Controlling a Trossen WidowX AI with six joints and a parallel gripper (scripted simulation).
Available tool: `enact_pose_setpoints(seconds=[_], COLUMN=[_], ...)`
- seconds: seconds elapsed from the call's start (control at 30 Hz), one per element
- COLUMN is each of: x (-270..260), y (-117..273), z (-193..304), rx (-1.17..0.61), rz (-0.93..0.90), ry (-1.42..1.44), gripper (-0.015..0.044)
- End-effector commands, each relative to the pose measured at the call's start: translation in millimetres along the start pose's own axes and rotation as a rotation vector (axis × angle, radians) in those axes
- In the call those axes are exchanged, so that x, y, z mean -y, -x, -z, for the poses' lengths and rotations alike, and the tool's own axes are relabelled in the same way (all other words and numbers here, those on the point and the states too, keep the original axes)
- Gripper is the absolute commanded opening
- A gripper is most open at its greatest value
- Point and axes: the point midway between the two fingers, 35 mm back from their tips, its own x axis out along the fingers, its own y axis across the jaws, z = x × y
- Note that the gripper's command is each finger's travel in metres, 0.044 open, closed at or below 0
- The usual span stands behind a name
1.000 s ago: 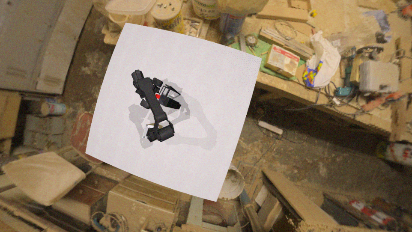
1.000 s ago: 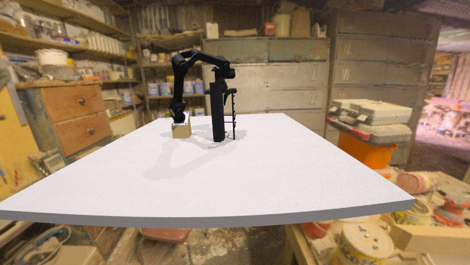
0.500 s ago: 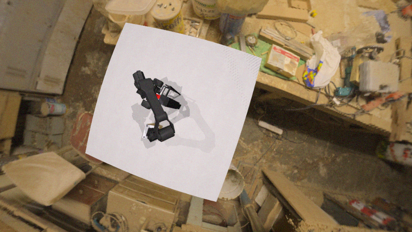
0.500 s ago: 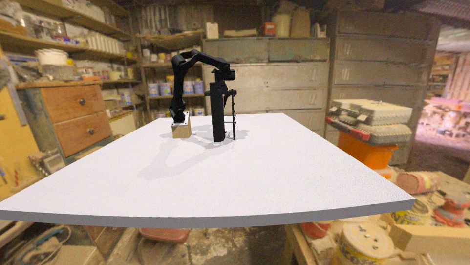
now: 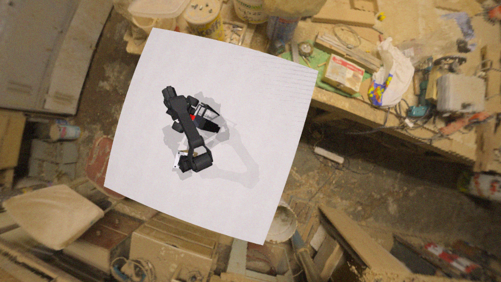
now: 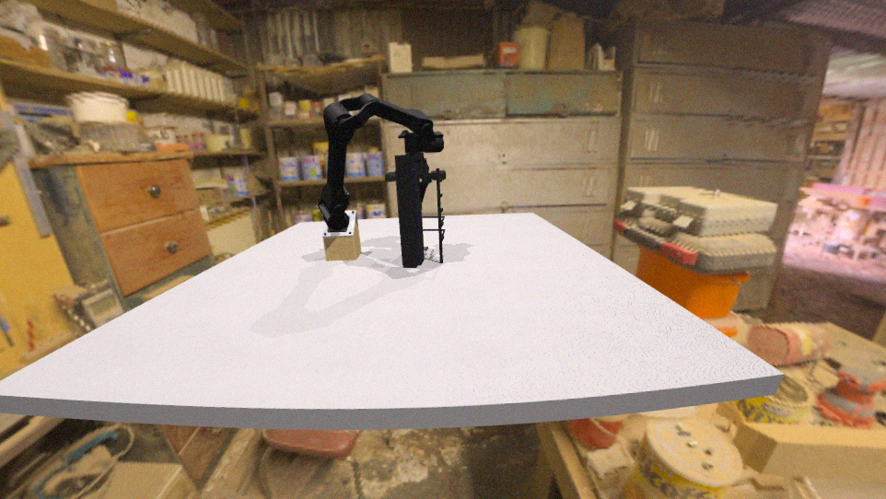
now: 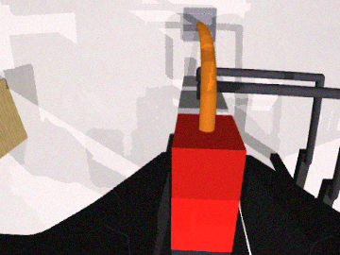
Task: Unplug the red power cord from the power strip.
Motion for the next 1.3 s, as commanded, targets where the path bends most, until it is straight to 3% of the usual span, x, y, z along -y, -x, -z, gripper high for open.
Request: enact_pose_setpoints(seconds=[0.0, 0.17, 1.27], x=[1, 1, 2], y=[0, 0, 6], z=[0, 0, -50], rx=[-0.001, -0.001, 0.000], rz=[0.003, 0.003, 0.003], ry=[-0.003, -0.003, 0.002], gripper=[0.0048, 0.0000, 0.0000])
